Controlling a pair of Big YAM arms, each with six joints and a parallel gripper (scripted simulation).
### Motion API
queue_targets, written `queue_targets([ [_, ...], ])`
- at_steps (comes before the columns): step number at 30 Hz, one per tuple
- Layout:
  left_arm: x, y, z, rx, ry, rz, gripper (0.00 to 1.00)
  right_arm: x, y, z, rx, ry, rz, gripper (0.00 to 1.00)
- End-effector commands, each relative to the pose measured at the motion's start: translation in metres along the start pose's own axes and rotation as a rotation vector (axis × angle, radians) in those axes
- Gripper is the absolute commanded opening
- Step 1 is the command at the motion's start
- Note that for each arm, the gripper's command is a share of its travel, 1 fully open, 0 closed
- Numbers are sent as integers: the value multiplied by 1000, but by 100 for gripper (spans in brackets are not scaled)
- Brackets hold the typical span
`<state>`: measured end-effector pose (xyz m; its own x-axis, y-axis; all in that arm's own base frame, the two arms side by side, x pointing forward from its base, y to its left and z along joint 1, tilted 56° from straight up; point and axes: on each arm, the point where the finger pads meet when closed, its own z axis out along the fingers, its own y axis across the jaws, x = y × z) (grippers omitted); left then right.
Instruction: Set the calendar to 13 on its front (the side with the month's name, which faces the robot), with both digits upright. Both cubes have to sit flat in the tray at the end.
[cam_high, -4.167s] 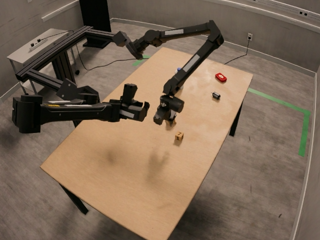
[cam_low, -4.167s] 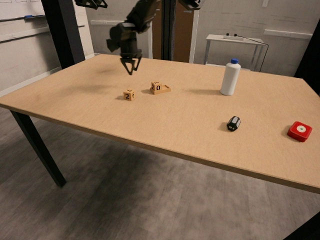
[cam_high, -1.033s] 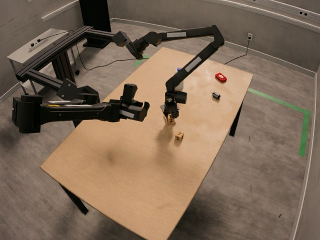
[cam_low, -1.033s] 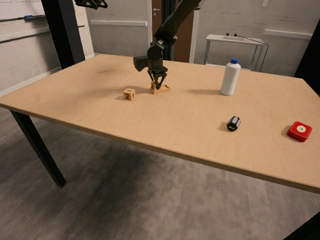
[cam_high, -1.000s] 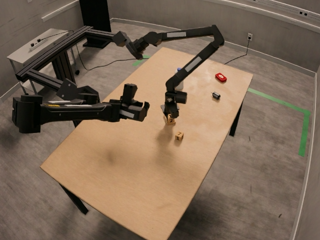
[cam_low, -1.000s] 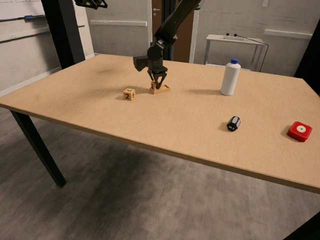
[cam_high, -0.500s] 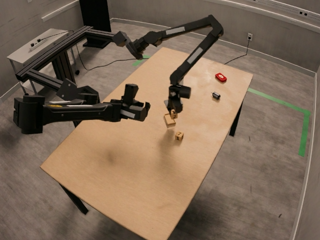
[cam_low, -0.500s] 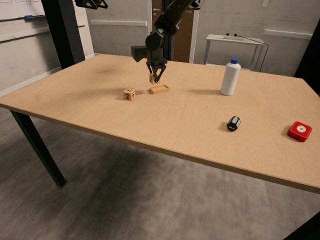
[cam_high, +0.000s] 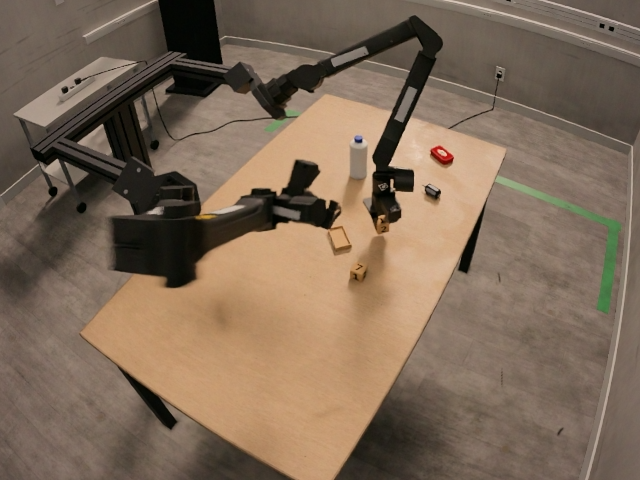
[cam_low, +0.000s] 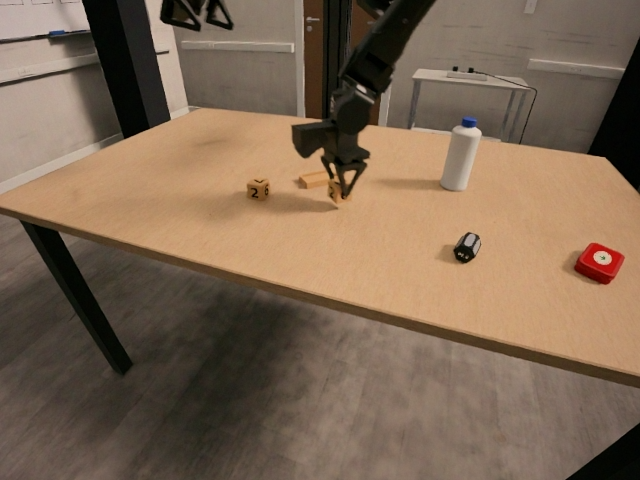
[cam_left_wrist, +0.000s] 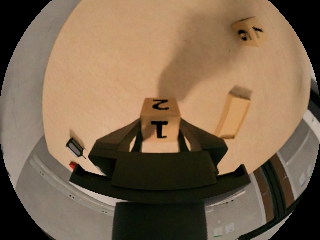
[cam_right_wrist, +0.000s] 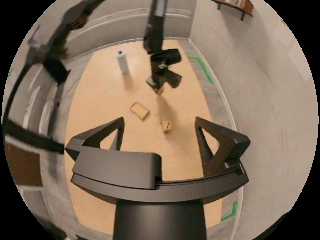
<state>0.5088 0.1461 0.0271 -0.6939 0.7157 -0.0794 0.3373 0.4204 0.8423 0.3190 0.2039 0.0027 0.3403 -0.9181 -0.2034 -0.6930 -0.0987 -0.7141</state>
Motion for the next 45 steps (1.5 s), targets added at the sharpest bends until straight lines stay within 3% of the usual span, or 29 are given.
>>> queue_targets([
  [1, 12, 0, 2, 21, 19, 40, 35, -16, 0, 33, 94, -25, 76, 100],
  [3, 6, 6, -2, 11, 4, 10, 35, -19, 7, 49, 118, -23, 95, 100],
  [5, 6, 6, -2, 11, 4, 10, 35, -19, 7, 49, 118, -23, 95, 100],
  [13, 16, 19, 5, -5, 27, -400, 35, -24, 53, 98, 222, -22, 161, 100],
  [20, 8, 16, 4, -5, 19, -684, 35, -24, 67, 105, 255, -29, 187, 100],
  [22, 8, 16, 4, -5, 19, -684, 35, -24, 67, 105, 255, -29, 187, 100],
  [45, 6, 16, 1, -9, 20, -1628, 35, -21, 95, 112, 307, -42, 234, 100],
])
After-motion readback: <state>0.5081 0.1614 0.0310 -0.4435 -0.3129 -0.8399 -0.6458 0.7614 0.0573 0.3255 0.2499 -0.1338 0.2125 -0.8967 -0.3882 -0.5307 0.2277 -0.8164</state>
